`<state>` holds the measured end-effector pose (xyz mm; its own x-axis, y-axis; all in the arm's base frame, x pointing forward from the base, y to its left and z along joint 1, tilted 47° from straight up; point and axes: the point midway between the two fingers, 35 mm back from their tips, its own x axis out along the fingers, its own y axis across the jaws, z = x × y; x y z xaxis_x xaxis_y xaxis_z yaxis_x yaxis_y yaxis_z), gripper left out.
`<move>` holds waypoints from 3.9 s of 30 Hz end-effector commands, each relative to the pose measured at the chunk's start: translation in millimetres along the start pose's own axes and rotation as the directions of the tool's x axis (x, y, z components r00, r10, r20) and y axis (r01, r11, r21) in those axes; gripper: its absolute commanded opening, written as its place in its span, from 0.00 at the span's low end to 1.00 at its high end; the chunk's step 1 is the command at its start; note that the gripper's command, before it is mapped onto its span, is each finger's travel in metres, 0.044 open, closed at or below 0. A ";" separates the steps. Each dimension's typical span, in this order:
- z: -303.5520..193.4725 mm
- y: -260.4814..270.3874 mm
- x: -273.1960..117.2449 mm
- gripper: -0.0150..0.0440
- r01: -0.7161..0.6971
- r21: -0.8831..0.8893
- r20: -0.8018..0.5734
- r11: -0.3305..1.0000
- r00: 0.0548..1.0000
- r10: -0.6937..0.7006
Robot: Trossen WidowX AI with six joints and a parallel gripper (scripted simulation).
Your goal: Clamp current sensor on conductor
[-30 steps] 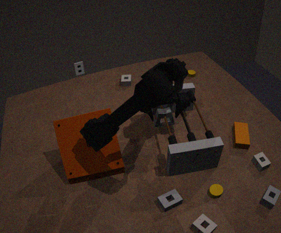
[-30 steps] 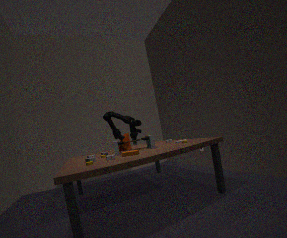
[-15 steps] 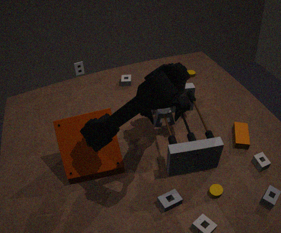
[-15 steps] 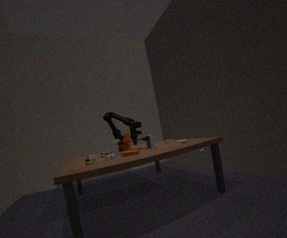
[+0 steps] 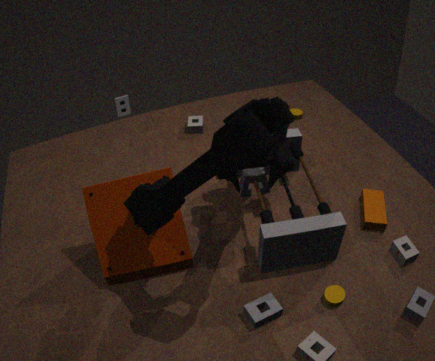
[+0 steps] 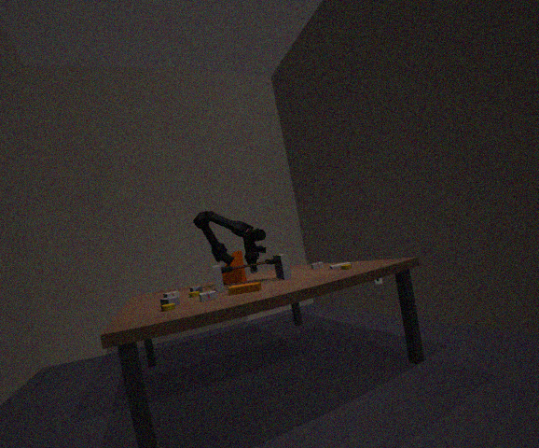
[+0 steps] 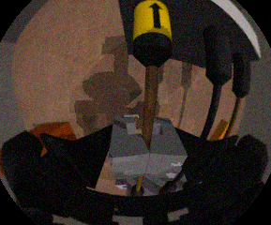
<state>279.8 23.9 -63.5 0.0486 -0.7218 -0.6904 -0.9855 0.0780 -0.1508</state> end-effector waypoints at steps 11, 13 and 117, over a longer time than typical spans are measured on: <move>0.1 -0.3 -0.8 0.43 0.001 0.001 0.001 1.000 1.000 -0.001; 0.1 -0.3 -0.8 0.34 0.001 0.001 0.001 1.000 1.000 -0.001; -1.0 0.7 -12.9 0.73 -0.017 -0.015 -0.011 1.000 1.000 0.017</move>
<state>278.5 32.7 -53.8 0.0303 -0.7282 -0.6847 -0.9886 0.0795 -0.1282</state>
